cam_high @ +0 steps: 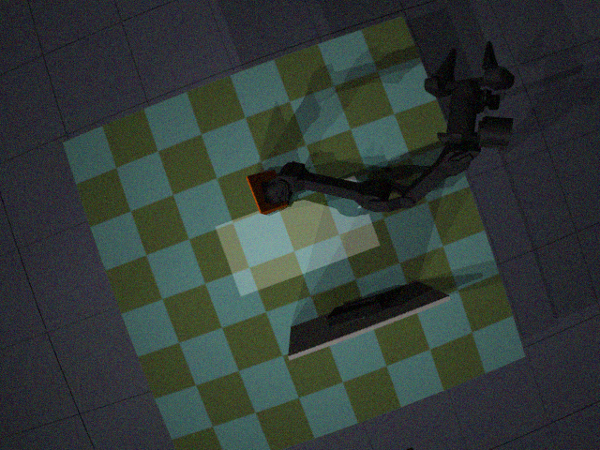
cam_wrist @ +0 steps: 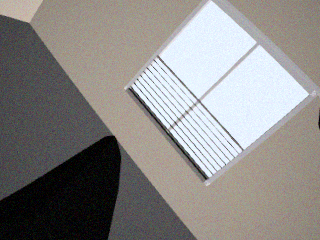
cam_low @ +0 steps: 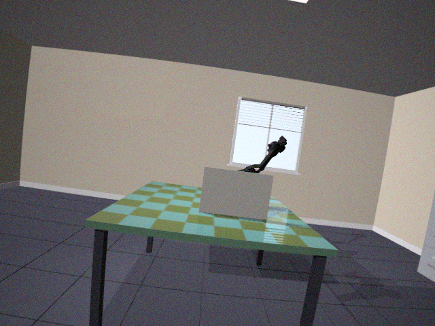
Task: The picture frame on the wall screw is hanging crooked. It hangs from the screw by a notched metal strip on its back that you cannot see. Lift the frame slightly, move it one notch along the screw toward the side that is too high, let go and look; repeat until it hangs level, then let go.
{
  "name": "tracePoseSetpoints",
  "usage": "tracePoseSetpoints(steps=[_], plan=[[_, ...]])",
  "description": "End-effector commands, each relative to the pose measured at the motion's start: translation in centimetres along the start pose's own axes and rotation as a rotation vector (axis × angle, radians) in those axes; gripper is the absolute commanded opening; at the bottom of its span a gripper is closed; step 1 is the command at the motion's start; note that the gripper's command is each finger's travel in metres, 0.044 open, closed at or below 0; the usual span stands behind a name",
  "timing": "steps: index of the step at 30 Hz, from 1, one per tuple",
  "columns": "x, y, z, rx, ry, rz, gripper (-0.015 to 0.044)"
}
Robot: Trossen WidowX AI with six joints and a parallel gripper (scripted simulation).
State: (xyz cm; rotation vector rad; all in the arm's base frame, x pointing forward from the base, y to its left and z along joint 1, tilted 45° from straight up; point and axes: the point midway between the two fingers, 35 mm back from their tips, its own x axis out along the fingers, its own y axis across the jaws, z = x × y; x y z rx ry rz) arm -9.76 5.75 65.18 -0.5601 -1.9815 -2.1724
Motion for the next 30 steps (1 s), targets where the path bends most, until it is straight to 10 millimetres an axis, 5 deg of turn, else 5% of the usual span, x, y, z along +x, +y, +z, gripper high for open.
tracePoseSetpoints(steps=[1, 6, 11, 15, 23, 30], plan=[[0.0, 0.0, -0.1, 0.001, 0.005, 0.000, 0.0374], [0.8, -0.9, -3.8, 0.054, 0.178, 0.016, 0.0260], [0.9, -1.7, -8.0, 0.130, 0.358, 0.027, 0.0260], [-0.2, -2.6, -13.6, 0.259, 0.589, 0.021, 0.0260], [-6.7, -3.8, -23.0, 0.497, 1.060, -0.022, 0.0260], [-14.0, -4.3, -27.1, 0.646, 1.401, -0.073, 0.0260]])
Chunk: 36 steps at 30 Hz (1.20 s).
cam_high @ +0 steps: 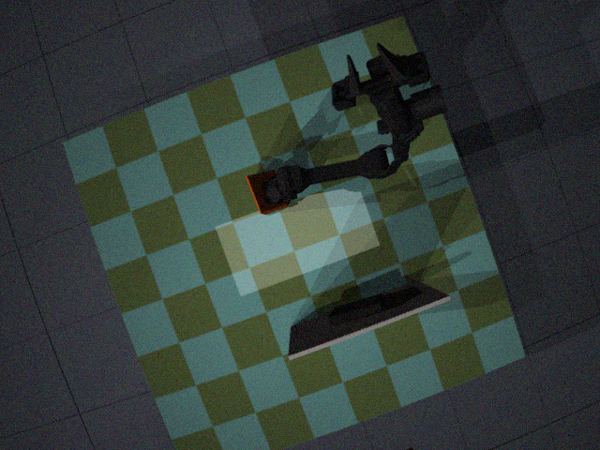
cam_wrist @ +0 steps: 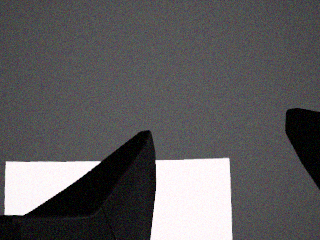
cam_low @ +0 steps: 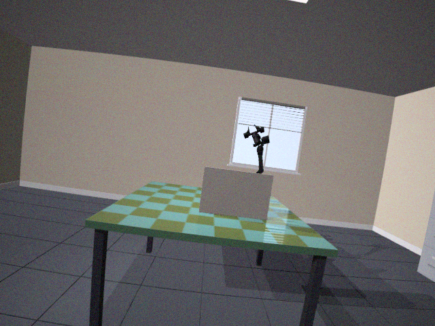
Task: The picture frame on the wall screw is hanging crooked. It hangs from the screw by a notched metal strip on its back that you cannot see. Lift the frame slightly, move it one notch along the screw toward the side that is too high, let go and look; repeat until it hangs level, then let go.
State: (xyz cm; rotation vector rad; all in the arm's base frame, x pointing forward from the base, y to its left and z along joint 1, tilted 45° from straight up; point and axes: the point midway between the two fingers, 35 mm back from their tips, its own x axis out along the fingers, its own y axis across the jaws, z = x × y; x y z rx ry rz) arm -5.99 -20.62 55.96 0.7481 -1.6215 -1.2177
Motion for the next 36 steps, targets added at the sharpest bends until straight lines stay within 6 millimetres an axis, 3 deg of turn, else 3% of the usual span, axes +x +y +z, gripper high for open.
tracePoseSetpoints(steps=[1, 5, 10, 15, 20, 27, 33, 36], plan=[[-0.1, -2.5, -4.3, 0.121, 0.200, -0.028, 0.0260], [-1.4, -5.9, -9.7, 0.276, 0.429, -0.103, 0.0260], [-5.1, -9.9, -16.0, 0.459, 0.708, -0.231, 0.0260], [-10.7, -13.2, -20.9, 0.615, 0.970, -0.389, 0.0260], [-17.7, -16.2, -24.3, 0.748, 1.217, -0.587, 0.0260], [-28.8, -19.9, -25.5, 0.870, 1.535, -0.930, 0.0260], [-38.2, -22.9, -23.0, 0.894, 1.772, -1.283, 0.0260], [-40.3, -23.7, -22.0, 0.885, 1.822, -1.374, 0.0260]])
